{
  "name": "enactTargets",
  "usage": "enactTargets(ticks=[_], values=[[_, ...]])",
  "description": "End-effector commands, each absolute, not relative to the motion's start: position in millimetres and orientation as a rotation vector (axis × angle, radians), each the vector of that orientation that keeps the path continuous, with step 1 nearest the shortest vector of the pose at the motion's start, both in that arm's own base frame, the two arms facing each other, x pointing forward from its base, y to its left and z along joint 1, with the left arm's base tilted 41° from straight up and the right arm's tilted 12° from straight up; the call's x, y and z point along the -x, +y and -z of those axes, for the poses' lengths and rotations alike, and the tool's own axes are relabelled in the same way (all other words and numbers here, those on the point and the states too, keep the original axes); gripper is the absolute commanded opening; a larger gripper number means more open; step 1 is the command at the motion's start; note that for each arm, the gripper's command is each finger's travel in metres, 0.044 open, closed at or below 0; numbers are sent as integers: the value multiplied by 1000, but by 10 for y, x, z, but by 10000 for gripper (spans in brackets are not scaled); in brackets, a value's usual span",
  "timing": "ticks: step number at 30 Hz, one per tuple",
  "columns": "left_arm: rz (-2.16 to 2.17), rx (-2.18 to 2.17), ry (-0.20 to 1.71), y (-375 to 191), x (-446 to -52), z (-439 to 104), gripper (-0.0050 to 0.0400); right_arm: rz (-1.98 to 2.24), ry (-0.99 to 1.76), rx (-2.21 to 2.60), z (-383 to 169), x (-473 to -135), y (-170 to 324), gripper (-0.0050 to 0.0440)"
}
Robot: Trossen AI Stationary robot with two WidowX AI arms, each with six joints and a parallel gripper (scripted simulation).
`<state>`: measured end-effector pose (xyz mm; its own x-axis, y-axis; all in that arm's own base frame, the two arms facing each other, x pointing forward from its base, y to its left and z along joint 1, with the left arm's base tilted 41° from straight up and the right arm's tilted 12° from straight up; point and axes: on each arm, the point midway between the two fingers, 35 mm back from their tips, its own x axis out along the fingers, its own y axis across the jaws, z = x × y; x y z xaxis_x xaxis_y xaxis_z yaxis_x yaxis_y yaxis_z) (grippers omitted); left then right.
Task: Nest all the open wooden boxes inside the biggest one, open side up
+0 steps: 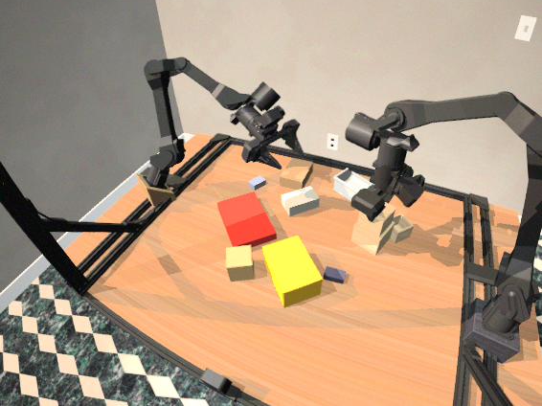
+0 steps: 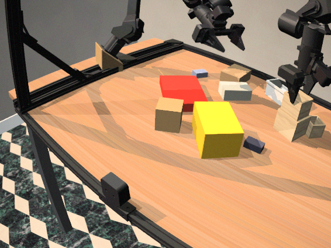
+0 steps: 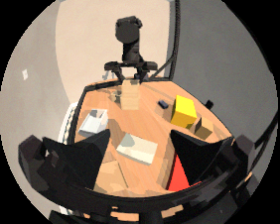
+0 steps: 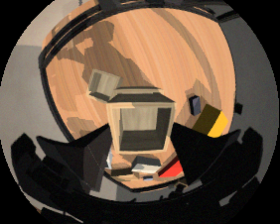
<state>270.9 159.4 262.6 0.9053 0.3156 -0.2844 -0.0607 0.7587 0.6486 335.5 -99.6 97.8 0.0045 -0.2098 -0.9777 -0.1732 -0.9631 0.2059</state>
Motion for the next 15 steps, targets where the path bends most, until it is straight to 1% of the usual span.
enactTargets(ticks=[1,15], values=[[-210,-684,397,1594,-2709,-2618,400,2163,-425,-2204,-951,-3350,-1009,0],[-210,-684,397,1594,-2709,-2618,400,2163,-425,-2204,-1018,-3337,-997,0]])
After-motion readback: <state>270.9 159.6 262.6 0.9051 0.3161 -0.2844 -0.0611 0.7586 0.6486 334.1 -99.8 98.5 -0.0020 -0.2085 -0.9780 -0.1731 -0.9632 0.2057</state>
